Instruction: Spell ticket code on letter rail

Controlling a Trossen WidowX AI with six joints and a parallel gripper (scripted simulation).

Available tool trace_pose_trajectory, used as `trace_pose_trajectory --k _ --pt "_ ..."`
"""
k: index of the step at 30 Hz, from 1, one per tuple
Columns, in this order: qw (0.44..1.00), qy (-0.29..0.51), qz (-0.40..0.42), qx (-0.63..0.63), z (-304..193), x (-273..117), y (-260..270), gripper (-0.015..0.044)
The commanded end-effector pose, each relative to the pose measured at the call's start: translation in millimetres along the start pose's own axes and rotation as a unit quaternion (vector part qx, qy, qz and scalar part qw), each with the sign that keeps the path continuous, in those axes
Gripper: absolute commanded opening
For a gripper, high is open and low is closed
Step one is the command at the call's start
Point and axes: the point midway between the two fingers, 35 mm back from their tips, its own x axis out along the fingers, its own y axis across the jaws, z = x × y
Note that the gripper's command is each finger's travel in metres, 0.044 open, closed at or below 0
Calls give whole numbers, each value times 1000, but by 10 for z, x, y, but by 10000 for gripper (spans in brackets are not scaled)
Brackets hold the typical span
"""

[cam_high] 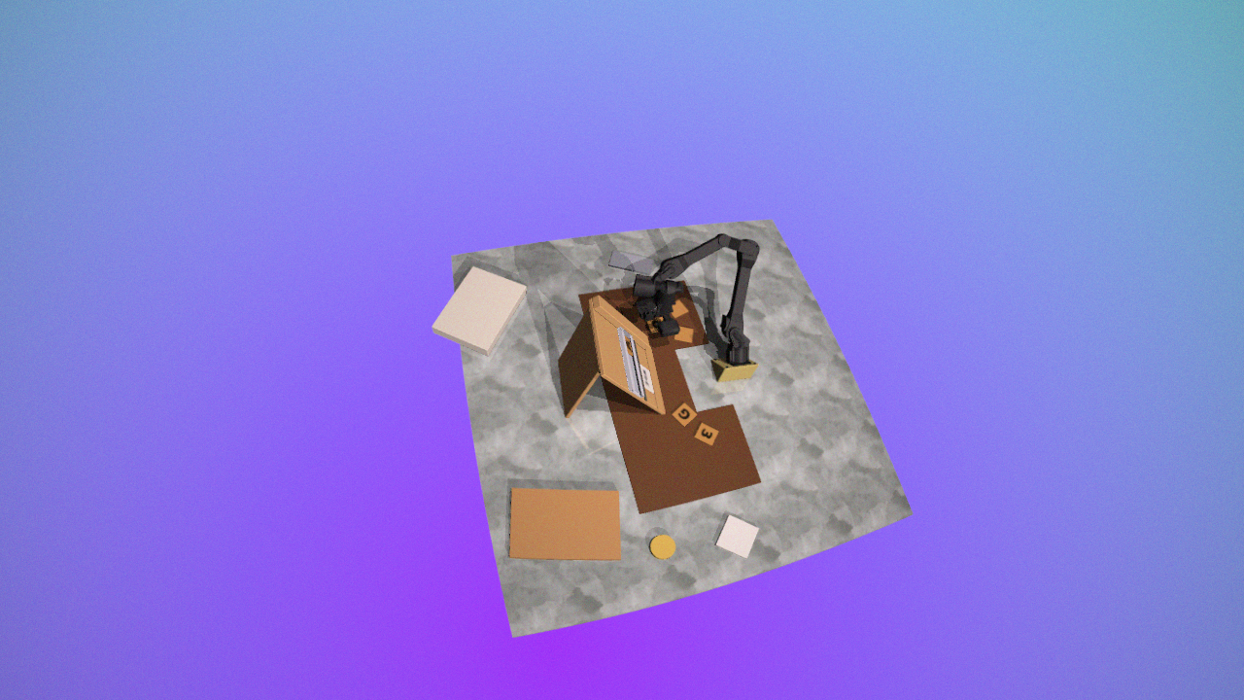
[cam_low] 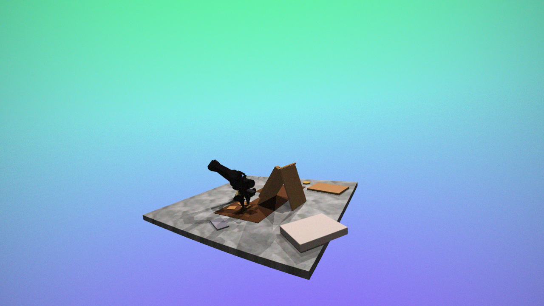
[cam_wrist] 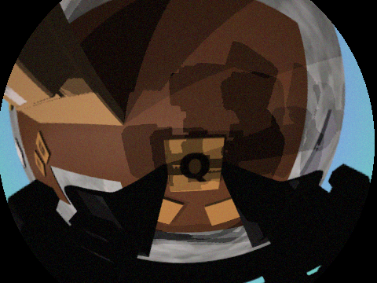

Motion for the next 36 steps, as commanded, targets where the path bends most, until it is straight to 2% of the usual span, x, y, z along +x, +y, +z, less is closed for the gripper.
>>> trace_pose_trajectory --k 1,36 --pt "1000 -2 -1 1 2 -33 0 0" --pt "1000 -2 0 1 -29 -223 46 0"
